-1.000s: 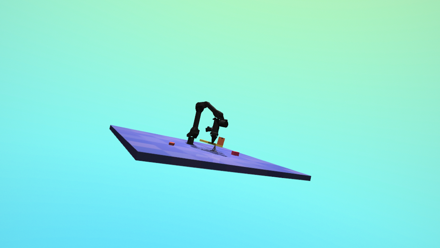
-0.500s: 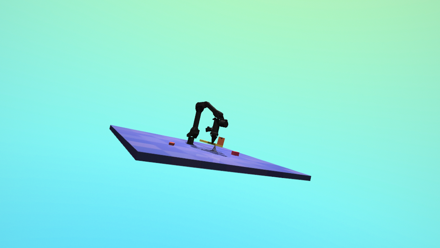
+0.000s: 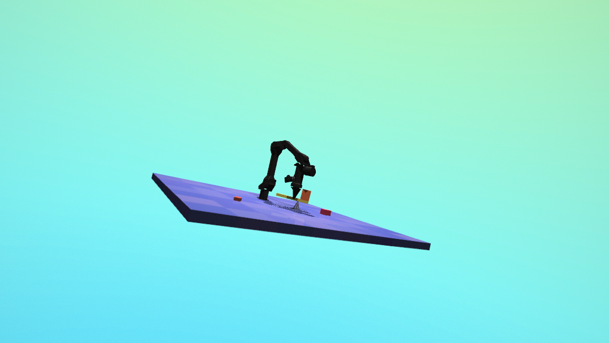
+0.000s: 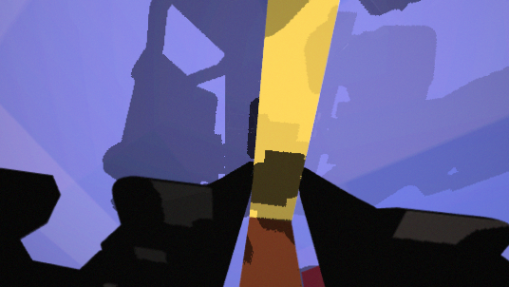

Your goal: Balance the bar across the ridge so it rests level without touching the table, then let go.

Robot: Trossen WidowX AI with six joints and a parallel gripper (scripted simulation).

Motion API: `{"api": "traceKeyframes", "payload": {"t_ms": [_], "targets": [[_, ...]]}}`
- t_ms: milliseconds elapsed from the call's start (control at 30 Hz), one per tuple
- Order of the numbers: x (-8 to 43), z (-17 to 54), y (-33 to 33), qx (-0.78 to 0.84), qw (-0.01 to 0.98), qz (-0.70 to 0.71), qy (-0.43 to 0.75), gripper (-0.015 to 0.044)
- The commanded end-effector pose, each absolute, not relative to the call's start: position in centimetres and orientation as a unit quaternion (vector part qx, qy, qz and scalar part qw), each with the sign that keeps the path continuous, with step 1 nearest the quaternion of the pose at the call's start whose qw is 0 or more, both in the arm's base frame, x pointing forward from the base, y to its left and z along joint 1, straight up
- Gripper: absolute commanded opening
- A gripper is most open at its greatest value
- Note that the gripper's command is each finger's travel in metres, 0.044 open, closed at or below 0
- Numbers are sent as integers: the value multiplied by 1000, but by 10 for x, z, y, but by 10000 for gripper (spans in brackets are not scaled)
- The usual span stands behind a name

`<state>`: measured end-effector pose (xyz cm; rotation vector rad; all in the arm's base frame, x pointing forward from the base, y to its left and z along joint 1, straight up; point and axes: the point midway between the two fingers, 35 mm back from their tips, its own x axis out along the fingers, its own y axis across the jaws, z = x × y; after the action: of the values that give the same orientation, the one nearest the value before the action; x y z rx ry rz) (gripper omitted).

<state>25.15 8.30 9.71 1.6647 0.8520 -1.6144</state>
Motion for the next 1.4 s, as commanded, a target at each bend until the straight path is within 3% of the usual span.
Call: {"api": "traceKeyframes", "payload": {"t_ms": [0, 1367], "targets": [[250, 94, 83, 635, 328, -619, 325, 0], [250, 96, 82, 635, 328, -619, 325, 0]]}}
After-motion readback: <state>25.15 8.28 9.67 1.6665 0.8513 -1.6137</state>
